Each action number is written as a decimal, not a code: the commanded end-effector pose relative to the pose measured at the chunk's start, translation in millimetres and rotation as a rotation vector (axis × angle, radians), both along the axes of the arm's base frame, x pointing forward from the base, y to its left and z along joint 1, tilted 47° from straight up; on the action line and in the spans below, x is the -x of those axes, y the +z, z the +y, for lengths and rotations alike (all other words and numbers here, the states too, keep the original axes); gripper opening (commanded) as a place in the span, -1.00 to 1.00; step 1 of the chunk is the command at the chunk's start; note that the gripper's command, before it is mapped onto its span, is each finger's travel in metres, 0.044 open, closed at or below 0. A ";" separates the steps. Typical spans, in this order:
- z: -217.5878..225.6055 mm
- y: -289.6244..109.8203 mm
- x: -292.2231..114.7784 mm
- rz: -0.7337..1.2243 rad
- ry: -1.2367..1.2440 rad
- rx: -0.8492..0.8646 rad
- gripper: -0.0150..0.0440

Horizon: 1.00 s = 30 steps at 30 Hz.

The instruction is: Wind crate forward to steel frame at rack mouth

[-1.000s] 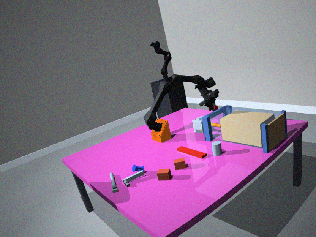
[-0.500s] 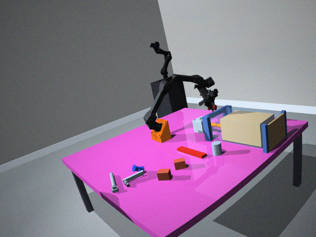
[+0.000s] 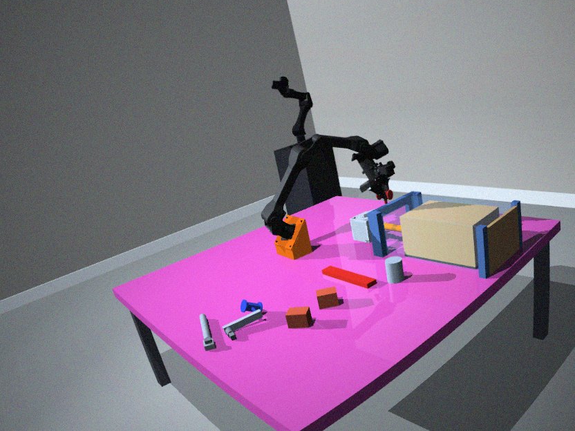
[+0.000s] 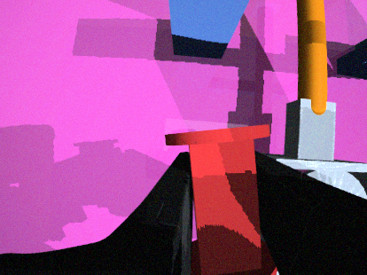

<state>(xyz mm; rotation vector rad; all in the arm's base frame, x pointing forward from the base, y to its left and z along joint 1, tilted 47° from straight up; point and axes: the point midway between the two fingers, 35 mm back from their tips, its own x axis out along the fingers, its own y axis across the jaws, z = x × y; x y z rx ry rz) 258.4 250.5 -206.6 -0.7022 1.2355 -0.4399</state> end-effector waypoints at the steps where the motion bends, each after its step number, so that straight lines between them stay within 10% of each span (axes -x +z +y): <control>1: 6.1 -4.6 21.3 0.044 0.000 -0.007 -0.49; 30: 11.3 -1.2 56.7 0.047 0.000 -0.008 -0.49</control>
